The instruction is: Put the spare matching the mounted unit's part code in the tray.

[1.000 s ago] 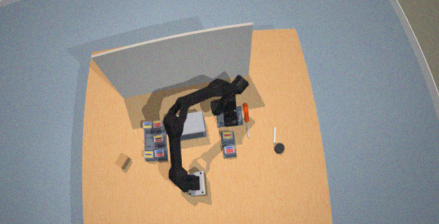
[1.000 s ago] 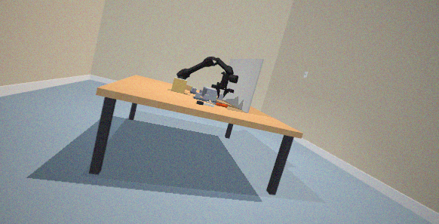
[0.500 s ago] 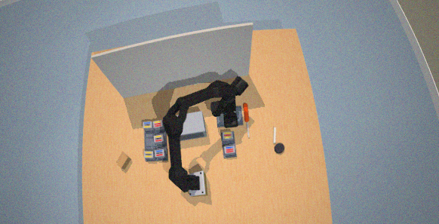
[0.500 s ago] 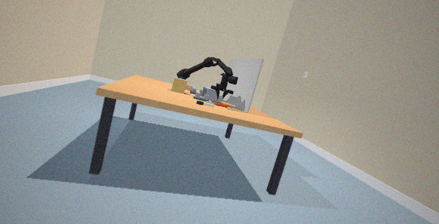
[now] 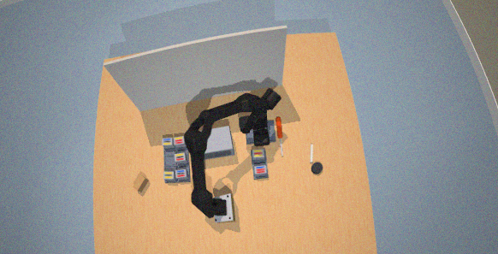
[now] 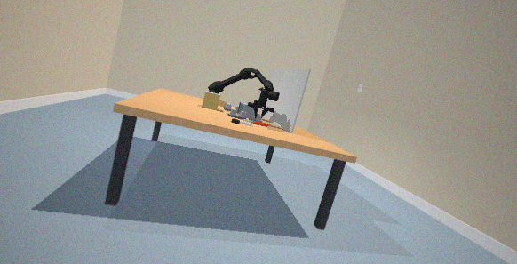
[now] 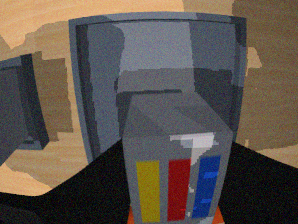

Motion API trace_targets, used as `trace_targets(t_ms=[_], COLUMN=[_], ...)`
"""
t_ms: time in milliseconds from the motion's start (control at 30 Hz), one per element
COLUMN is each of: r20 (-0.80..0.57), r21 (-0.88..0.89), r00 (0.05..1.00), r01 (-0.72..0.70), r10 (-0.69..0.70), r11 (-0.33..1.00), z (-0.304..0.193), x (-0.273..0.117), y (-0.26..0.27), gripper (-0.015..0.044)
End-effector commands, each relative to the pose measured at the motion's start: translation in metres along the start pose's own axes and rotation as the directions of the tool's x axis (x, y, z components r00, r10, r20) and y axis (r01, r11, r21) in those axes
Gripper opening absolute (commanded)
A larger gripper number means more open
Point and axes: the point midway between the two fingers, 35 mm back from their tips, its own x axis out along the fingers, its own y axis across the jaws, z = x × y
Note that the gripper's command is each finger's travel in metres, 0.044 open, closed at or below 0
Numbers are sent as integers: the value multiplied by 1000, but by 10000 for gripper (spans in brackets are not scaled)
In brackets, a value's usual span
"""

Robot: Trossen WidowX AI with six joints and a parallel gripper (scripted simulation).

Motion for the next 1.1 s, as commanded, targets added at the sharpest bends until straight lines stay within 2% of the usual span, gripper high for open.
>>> trace_targets(t_ms=[0,67,633,733,900,1067], r20=[4,4,0,-1,0,0], r21=[8,8,0,2,8,9], r00=[1000,1000,1000,1000,1000,1000], r01=[1,1,0,0,0,0], r10=[-1,-1,0,0,0,0], r11=[1000,1000,1000,1000,1000,1000], z=[1,1,0,-2,-1,0], x=[4,5,2,-19,-95,-105], y=[1,1,0,-2,0,2], gripper=[0,0,440,440,440,440])
